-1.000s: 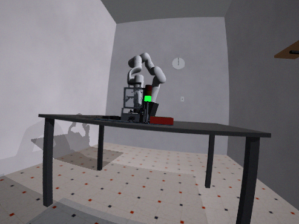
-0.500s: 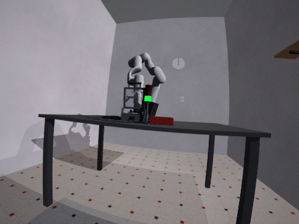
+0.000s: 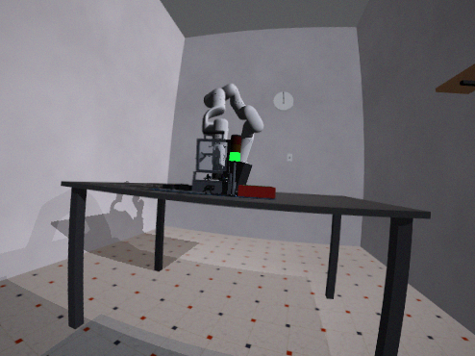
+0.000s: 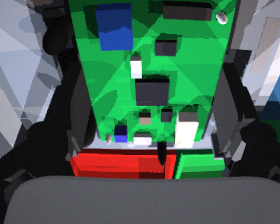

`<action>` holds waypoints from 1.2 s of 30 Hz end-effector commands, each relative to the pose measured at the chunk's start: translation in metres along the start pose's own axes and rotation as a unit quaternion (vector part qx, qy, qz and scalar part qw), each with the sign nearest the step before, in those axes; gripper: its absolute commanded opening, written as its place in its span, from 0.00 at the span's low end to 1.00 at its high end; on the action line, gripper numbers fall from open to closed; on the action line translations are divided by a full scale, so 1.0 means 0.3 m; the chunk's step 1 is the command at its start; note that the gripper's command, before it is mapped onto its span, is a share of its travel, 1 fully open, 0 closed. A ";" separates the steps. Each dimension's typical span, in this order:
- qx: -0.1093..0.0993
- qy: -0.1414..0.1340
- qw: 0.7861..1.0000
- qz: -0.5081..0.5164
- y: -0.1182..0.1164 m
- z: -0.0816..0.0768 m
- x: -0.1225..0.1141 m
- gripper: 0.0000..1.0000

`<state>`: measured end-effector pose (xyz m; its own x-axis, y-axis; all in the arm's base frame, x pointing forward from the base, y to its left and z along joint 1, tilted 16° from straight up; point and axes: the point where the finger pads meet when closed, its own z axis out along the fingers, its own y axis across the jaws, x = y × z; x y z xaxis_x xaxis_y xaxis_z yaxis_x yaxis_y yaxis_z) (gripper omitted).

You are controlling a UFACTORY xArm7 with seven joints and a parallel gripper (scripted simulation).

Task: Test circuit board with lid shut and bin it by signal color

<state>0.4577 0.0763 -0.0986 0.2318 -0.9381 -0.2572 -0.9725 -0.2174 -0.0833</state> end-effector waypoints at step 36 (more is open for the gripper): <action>0.001 0.001 1.000 0.000 -0.004 -0.031 0.002 0.79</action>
<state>0.4573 0.0741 -0.0913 0.2317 -0.9382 -0.2572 -0.9725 -0.2175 -0.0828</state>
